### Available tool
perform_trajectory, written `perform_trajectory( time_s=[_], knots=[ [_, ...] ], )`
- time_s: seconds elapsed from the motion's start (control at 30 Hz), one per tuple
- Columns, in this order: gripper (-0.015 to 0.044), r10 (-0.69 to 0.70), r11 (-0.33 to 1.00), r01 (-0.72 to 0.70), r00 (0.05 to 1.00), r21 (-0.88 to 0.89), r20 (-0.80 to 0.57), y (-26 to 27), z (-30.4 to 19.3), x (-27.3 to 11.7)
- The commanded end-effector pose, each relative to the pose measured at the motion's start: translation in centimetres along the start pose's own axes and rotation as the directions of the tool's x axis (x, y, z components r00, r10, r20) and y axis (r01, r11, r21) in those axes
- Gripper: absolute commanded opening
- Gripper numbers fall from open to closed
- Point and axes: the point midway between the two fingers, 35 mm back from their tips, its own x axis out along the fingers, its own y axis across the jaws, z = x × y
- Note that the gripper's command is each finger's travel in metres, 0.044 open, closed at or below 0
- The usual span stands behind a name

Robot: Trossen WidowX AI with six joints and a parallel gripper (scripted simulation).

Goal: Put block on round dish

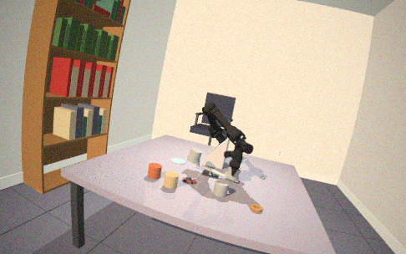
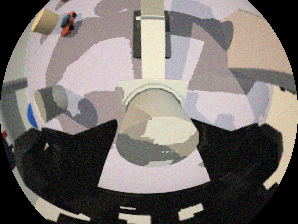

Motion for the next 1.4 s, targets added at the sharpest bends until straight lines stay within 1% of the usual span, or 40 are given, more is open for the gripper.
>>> perform_trajectory(
  time_s=[0.0, 0.57, 0.93, 0.97, 1.37],
  knots=[
    [0.042, -0.003, 1.0, 0.003, 1.0, -0.012, 0.009, -0.3, 0.0, 0.4],
    [0.0307, -0.003, 1.0, 0.003, 1.0, -0.012, 0.009, -0.3, 0.0, 0.4],
    [0.0018, -0.003, 1.0, 0.003, 1.0, -0.012, 0.007, -0.1, -0.2, -0.4],
    [0.0, -0.002, 1.0, 0.003, 1.0, -0.012, 0.007, -0.1, -0.2, -0.5],
    [0.0, -0.002, 1.0, 0.002, 1.0, -0.013, 0.004, 0.1, -0.3, -2.0]
  ],
)
